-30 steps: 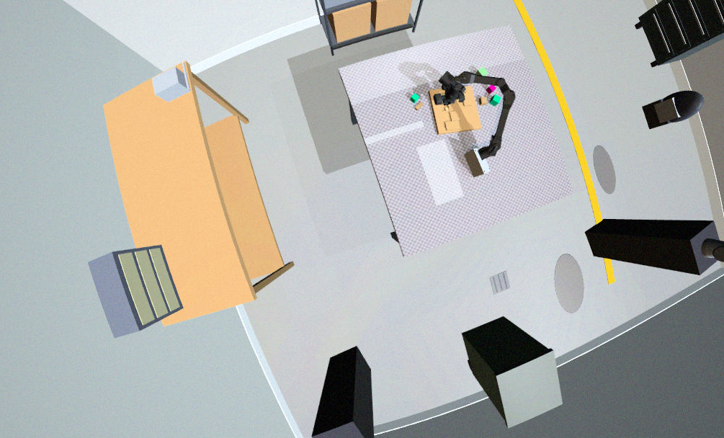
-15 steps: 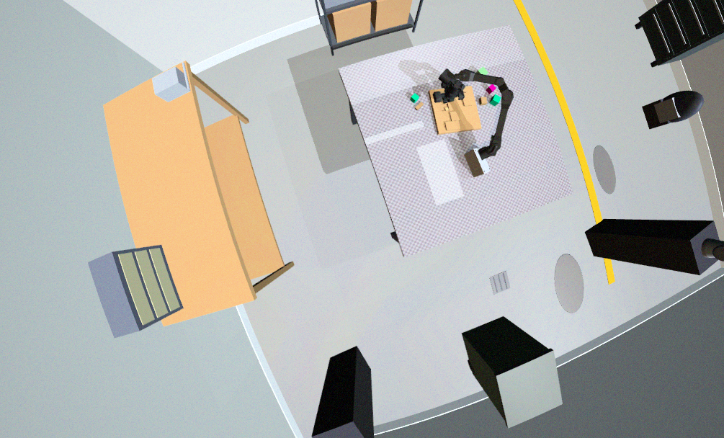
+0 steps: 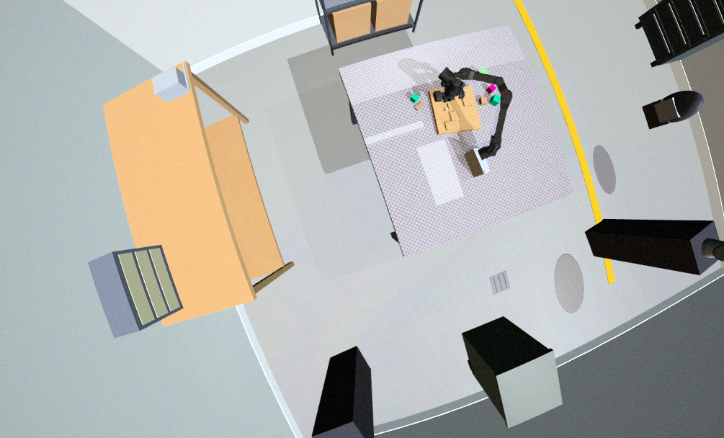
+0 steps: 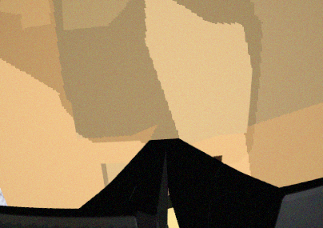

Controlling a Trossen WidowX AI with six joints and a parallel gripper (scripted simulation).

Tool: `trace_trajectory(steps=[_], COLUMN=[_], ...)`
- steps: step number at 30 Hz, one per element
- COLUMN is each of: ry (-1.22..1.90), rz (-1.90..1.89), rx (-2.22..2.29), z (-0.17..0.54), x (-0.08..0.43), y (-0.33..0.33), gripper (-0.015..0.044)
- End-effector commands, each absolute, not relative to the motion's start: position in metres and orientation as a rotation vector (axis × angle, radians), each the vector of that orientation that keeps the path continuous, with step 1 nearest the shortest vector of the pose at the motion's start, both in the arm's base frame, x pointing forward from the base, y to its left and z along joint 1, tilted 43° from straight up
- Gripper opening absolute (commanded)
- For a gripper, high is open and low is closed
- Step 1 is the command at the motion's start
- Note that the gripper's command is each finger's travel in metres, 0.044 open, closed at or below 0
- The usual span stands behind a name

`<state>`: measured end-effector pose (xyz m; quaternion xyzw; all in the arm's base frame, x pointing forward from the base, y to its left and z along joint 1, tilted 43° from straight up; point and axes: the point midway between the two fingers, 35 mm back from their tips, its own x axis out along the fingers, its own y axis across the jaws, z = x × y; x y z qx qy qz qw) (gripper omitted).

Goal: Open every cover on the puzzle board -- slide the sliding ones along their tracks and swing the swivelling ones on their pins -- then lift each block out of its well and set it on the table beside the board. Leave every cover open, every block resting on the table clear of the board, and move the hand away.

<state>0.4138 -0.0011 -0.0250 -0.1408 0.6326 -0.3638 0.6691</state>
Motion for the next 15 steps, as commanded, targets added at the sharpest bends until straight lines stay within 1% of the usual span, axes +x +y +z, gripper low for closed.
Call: trace_trajectory(steps=[1, 15], ry=[1.399, 1.399], rz=[-0.822, -0.821], rx=[-0.309, -0.308], z=[-0.016, -0.002], x=[0.421, 0.423], y=[0.005, 0.017], gripper=[0.0, 0.0])
